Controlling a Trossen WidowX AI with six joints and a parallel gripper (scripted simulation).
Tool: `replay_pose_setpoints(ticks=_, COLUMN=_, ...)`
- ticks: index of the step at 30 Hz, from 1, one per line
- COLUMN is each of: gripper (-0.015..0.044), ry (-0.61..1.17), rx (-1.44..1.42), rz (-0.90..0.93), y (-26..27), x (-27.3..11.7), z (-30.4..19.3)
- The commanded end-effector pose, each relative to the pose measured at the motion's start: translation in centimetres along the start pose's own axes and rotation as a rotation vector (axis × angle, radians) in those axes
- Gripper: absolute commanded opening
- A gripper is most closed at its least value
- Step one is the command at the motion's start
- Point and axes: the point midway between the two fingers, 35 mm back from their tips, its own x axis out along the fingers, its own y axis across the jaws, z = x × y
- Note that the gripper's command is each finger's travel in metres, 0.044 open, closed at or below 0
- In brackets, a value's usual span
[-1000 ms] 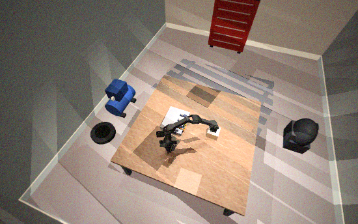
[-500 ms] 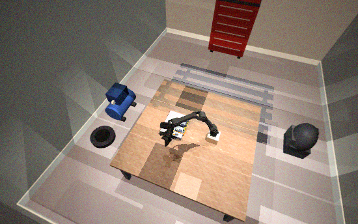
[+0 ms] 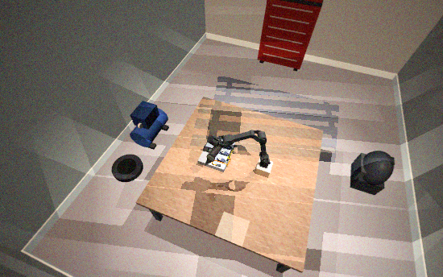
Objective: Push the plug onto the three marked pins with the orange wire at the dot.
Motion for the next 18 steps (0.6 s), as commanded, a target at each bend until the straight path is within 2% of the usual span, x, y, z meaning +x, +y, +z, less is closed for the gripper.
replay_pose_setpoints(ticks=1, gripper=0.0115, ry=-0.11, rx=-0.08, rz=-0.019, y=-0.2, x=-2.8, z=1.1)
replay_pose_setpoints(ticks=18, gripper=0.0115, ry=-0.542, rx=-0.36, rz=-0.171, y=-2.0, x=-14.0, z=3.2)
